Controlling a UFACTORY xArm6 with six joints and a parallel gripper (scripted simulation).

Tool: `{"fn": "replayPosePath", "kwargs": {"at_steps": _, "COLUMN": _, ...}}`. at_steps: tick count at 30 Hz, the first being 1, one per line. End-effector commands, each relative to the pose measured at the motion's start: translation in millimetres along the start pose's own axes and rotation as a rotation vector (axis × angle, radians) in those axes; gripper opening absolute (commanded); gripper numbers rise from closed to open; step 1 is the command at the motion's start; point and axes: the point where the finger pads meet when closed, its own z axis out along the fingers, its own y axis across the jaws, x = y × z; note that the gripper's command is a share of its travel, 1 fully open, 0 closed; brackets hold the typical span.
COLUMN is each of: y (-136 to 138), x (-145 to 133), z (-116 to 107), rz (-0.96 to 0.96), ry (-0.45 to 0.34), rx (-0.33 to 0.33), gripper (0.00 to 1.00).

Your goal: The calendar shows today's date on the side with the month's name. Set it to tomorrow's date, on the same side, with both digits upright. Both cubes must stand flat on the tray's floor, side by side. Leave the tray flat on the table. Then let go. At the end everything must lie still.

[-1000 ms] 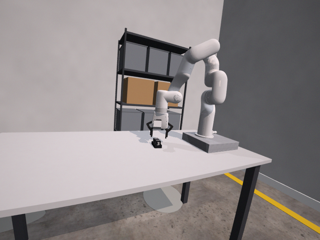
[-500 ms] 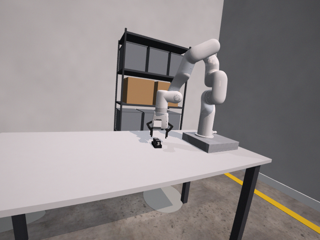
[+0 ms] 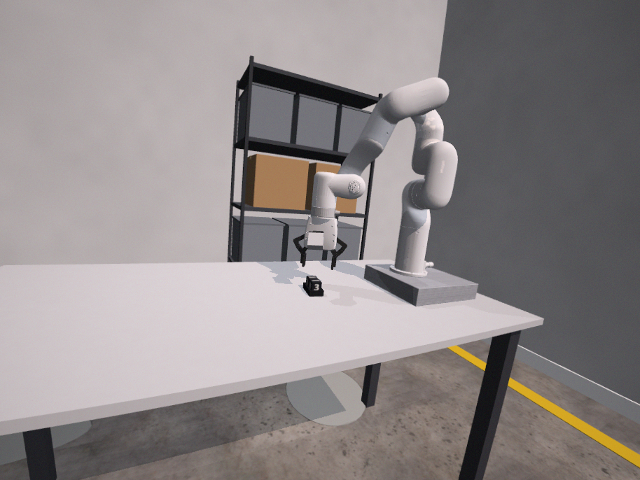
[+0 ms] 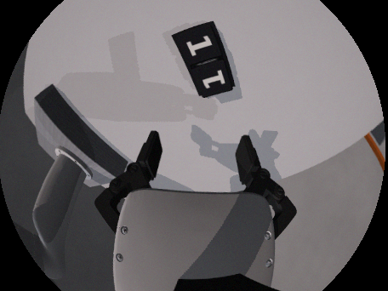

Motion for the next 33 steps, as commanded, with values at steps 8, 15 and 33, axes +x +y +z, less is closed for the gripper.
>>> {"fn": "replayPosePath", "kwargs": {"at_steps": 8, "y": -6.2, "x": 7.6, "z": -1.7, "rz": 0.174, "ry": 0.001, "rx": -0.001, "gripper": 1.0}}
{"fn": "replayPosePath", "kwargs": {"at_steps": 15, "y": -19.0, "x": 21.5, "z": -1.7, "rz": 0.199, "ry": 0.001, "rx": -0.001, "gripper": 1.0}}
{"fn": "replayPosePath", "kwargs": {"at_steps": 33, "y": -40.7, "x": 44.9, "z": -1.6, "rz": 0.509, "ry": 0.001, "rx": -0.001, "gripper": 1.0}}
